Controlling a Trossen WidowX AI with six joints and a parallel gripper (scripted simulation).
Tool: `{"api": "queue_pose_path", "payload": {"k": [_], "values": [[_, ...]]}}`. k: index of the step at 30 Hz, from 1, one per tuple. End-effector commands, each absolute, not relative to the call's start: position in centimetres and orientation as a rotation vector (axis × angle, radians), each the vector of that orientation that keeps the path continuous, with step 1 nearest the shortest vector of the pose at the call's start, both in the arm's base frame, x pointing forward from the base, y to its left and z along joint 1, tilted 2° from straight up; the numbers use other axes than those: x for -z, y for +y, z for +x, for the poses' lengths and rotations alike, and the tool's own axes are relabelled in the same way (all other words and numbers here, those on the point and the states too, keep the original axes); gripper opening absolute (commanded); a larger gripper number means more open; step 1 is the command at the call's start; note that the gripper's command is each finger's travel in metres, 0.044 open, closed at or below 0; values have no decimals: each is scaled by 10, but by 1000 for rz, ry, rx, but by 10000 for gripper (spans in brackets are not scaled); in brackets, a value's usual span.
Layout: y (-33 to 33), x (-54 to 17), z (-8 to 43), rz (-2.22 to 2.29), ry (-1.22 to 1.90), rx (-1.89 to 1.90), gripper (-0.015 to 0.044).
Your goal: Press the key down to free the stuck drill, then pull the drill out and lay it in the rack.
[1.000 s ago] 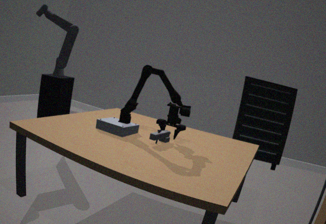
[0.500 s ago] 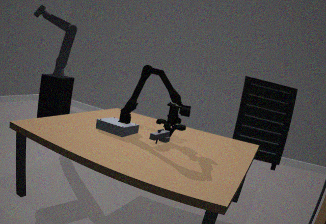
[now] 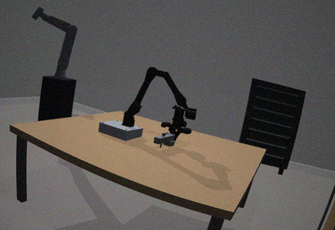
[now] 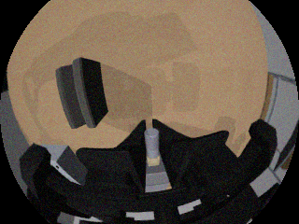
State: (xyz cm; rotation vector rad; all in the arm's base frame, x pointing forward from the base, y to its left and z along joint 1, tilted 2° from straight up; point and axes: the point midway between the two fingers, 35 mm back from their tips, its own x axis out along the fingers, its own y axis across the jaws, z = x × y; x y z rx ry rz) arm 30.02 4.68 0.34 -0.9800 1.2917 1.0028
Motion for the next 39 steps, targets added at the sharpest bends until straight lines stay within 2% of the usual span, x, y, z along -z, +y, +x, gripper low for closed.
{"api": "queue_pose_path", "payload": {"k": [1,25,39], "values": [[53,-4,302,-977,1289,-1003,0],[86,-6,312,-975,1287,-1004,0],[78,-4,309,-976,1288,-1004,368]]}}
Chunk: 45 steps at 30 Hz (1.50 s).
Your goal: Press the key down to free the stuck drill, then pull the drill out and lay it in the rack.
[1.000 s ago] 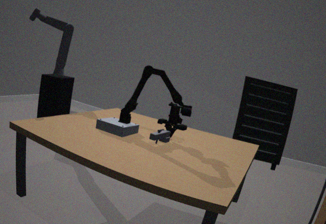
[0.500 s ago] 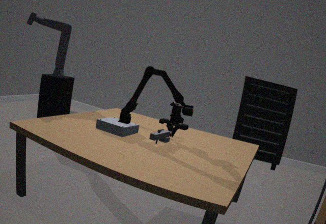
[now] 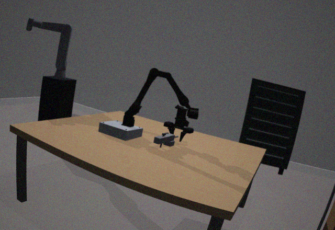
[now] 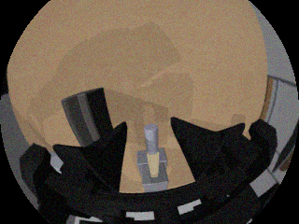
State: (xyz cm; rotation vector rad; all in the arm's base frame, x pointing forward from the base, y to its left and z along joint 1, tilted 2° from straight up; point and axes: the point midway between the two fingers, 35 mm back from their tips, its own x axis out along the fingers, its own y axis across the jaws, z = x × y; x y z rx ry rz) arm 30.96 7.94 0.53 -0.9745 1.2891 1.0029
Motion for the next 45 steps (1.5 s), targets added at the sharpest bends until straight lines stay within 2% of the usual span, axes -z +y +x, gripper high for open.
{"api": "queue_pose_path", "payload": {"k": [1,3,33,45], "values": [[77,-4,309,-976,1288,-1004,394],[76,-4,309,-976,1288,-1004,440],[64,2,306,-976,1289,-1004,440],[66,1,307,-974,1287,-1000,125]]}}
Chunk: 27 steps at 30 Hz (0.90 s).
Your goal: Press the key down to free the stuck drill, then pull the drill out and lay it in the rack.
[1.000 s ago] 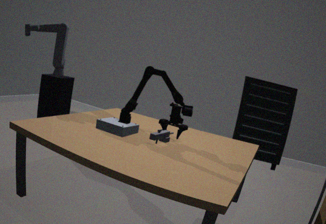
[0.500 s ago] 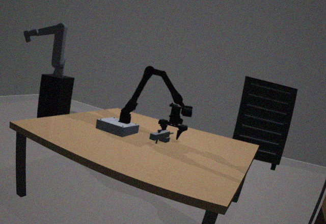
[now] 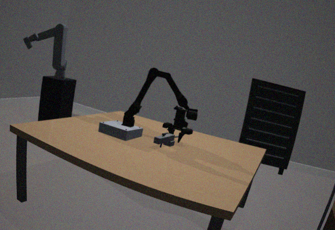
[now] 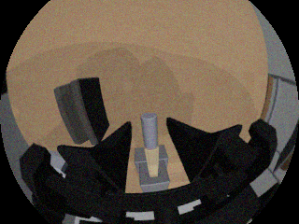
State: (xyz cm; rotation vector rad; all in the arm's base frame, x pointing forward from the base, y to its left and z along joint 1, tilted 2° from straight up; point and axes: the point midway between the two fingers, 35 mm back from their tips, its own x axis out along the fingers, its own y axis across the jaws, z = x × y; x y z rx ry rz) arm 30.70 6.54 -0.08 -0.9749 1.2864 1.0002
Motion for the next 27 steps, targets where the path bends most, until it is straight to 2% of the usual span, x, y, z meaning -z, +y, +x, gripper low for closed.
{"api": "queue_pose_path", "payload": {"k": [1,4,7,27], "values": [[66,1,307,-974,1287,-1000,99],[66,1,307,-974,1287,-1000,20],[66,1,307,-974,1287,-1000,0],[72,-2,308,-976,1288,-1004,0]]}}
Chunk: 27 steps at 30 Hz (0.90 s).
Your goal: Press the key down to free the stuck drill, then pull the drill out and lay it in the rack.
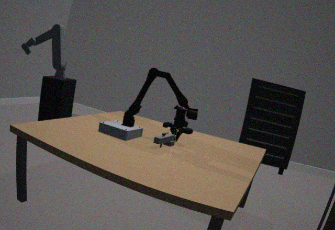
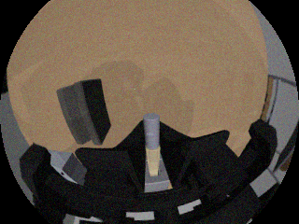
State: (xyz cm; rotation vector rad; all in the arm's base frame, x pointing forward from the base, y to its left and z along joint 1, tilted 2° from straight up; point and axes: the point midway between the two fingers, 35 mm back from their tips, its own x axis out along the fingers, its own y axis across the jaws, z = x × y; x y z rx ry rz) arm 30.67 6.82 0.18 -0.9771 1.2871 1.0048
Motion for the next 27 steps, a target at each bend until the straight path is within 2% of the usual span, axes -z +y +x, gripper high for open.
{"api": "queue_pose_path", "payload": {"k": [1,27], "values": [[73,-2,308,-976,1288,-1004,0],[108,-5,318,-974,1286,-1005,0]]}}
